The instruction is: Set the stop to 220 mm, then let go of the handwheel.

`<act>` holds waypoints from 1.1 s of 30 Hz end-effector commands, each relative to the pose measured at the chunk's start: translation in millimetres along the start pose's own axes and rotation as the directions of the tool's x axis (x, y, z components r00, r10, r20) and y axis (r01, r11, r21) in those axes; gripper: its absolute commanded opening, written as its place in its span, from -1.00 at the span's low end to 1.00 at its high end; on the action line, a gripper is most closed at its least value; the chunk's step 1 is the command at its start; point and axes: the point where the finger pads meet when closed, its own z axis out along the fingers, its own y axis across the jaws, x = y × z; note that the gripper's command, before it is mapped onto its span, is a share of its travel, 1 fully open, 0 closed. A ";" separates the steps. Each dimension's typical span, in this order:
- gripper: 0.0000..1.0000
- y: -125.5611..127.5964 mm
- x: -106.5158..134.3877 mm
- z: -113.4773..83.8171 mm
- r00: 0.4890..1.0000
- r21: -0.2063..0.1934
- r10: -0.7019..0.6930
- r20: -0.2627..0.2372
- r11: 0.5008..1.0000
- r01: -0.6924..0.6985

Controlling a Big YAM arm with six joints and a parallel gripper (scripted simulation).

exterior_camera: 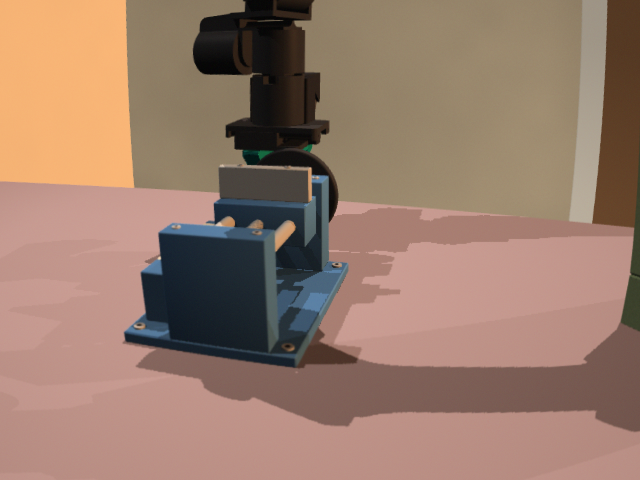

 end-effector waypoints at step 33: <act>-0.87 -34.5 -6.2 27.5 1.000 0.023 0.002 0.002 1.000 -0.002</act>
